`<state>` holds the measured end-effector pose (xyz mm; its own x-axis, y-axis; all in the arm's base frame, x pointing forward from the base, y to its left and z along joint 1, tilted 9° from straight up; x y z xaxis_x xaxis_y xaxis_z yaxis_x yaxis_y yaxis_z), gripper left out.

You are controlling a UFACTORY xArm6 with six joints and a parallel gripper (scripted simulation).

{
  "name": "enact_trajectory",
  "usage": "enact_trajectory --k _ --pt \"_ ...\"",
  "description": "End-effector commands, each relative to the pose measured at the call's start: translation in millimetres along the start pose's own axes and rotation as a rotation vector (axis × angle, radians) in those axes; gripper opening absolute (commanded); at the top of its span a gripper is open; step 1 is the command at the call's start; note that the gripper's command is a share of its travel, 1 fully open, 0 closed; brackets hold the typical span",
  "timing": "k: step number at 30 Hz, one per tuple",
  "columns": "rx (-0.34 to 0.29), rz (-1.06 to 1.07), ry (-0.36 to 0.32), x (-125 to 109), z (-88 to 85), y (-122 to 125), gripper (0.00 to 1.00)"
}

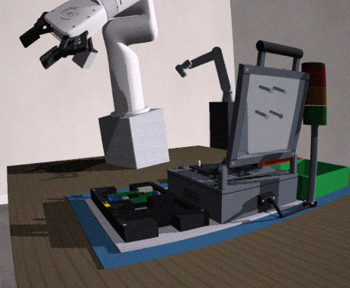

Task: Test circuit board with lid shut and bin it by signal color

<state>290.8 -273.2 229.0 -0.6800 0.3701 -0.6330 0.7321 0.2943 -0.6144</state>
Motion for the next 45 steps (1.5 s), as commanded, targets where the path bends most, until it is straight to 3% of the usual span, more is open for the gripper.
enact_trajectory --k 1,3,6,8,11,12,16,17,19,21,23,24,30,32,34,38,40,45 --pt "-0.015 0.094 0.095 -2.6 -5.5 2.2 1.0" --pt "-0.031 0.149 0.147 -2.8 -10.0 5.3 1.0" --pt "-0.031 0.149 0.147 -2.8 -10.0 5.3 1.0" --pt "-0.06 0.24 0.232 -3.6 -18.7 11.5 1.0" --pt "-0.065 0.256 0.247 -3.8 -20.3 12.7 1.0" --pt "-0.084 0.306 0.296 -4.6 -26.1 16.9 1.0" --pt "-0.103 0.354 0.344 -5.5 -32.2 21.3 1.0" --pt "-0.121 0.396 0.387 -6.6 -38.1 25.5 1.0" --pt "-0.122 0.399 0.391 -6.7 -38.6 25.9 1.0" --pt "-0.152 0.464 0.459 -9.0 -48.7 32.9 1.0" --pt "-0.152 0.464 0.459 -9.0 -48.7 32.9 1.0" --pt "-0.172 0.503 0.502 -10.7 -55.4 37.4 1.0" --pt "-0.219 0.59 0.6 -15.6 -71.9 48.0 1.0" --pt "-0.25 0.641 0.661 -19.4 -83.0 54.7 1.0" --pt "-0.254 0.648 0.669 -20.0 -84.6 55.7 1.0" --pt "-0.31 0.731 0.774 -27.9 -105.2 67.0 1.0" --pt "-0.31 0.731 0.774 -27.9 -105.2 67.0 1.0" --pt "-0.357 0.792 0.858 -35.3 -122.5 75.5 1.0"
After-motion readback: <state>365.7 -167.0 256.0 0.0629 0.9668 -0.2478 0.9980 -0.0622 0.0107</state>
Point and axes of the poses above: the point where the finger pads meet when closed, its own z axis out along the fingers, its own y axis across the jaws, x = y × z, the point moved 5 cm from there along -z, back along the fingers, and after that the axes turned 1 degree about z, right-handed, at the moved point
